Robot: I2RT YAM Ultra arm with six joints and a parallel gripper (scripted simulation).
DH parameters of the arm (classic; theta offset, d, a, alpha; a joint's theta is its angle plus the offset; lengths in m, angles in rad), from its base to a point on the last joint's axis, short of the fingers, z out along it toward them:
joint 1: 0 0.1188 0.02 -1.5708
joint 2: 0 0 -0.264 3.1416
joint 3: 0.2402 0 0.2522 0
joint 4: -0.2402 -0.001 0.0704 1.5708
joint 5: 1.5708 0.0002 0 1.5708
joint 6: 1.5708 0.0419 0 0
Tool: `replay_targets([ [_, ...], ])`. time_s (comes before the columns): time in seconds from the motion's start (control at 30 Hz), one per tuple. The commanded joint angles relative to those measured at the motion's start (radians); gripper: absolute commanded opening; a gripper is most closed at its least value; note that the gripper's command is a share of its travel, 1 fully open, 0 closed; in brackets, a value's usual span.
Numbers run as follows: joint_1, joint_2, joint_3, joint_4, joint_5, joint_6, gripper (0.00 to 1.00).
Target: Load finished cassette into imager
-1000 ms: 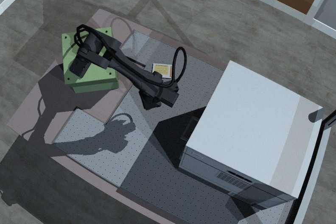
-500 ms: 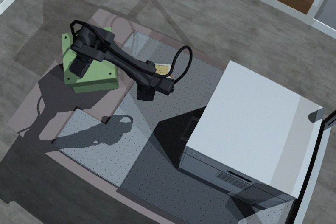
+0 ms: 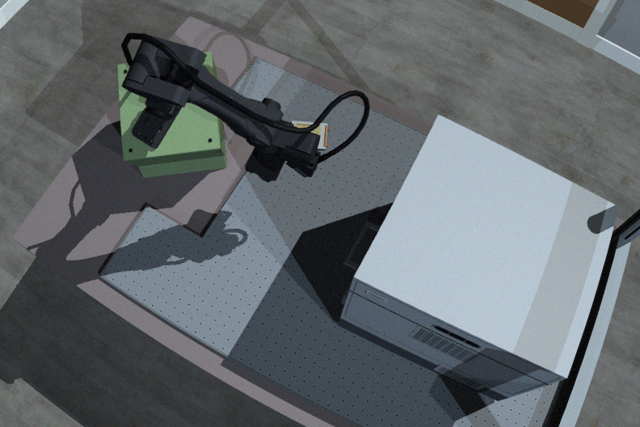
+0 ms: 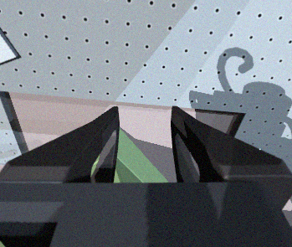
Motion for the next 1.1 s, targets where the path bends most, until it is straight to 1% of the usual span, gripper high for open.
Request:
replay_targets([
  [0.0,0.019,-0.019,-0.024,0.043,0.027,0.1,0.35],
  [0.2,0.02,-0.014,-0.016,0.044,0.032,0.107,0.35],
  [0.23,0.012,-0.009,-0.004,0.032,0.024,0.1,0.35],
  [0.4,0.013,-0.009,-0.004,0.032,0.025,0.1,0.35],
  [0.43,0.029,-0.041,0.022,-0.002,0.033,0.114,0.35],
  [0.6,0.062,-0.108,0.055,-0.11,0.039,0.148,0.35],
  [0.7,0.066,-0.109,0.061,-0.121,0.041,0.152,0.35],
  [0.73,0.065,-0.085,0.062,-0.124,0.042,0.152,0.35],
  [0.93,0.061,-0.079,0.063,-0.126,0.041,0.153,0.35],
  [0.97,0.07,-0.061,0.067,-0.082,0.056,0.111,0.35],
  [1.07,0.078,-0.024,0.076,-0.028,0.098,0.027,0.35],
])
